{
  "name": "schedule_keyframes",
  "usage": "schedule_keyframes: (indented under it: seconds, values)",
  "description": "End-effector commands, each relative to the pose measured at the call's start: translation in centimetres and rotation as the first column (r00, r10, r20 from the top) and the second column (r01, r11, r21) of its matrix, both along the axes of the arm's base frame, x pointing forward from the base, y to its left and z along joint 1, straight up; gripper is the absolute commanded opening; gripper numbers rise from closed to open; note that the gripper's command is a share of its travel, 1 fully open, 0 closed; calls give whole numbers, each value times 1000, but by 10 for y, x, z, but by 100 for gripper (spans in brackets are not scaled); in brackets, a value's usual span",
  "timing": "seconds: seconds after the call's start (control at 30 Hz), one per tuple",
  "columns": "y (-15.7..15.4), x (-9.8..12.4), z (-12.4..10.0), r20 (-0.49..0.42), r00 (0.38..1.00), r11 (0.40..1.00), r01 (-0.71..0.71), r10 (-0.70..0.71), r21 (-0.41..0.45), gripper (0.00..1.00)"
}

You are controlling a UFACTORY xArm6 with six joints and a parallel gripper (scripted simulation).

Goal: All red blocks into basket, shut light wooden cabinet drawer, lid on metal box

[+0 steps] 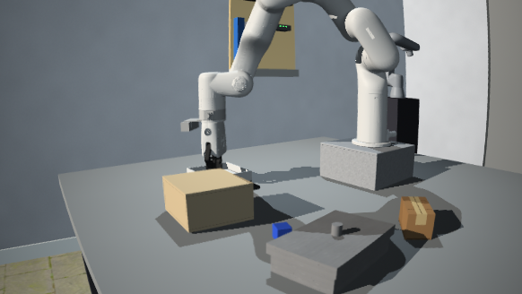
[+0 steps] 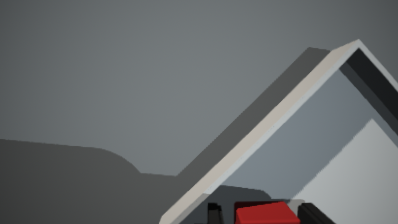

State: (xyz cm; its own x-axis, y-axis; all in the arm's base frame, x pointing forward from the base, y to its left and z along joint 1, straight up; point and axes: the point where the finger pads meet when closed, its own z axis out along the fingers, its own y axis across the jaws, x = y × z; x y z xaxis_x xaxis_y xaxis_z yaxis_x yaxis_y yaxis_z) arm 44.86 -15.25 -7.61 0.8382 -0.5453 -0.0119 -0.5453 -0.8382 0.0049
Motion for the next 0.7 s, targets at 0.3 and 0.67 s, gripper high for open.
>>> schedule_keyframes:
  seconds: [0.3,0.67]
  values:
    - [-1,2,14,4,1000,1000,0,0,-1,50]
    - [-1,2,44,4,1000,1000,0,0,-1,50]
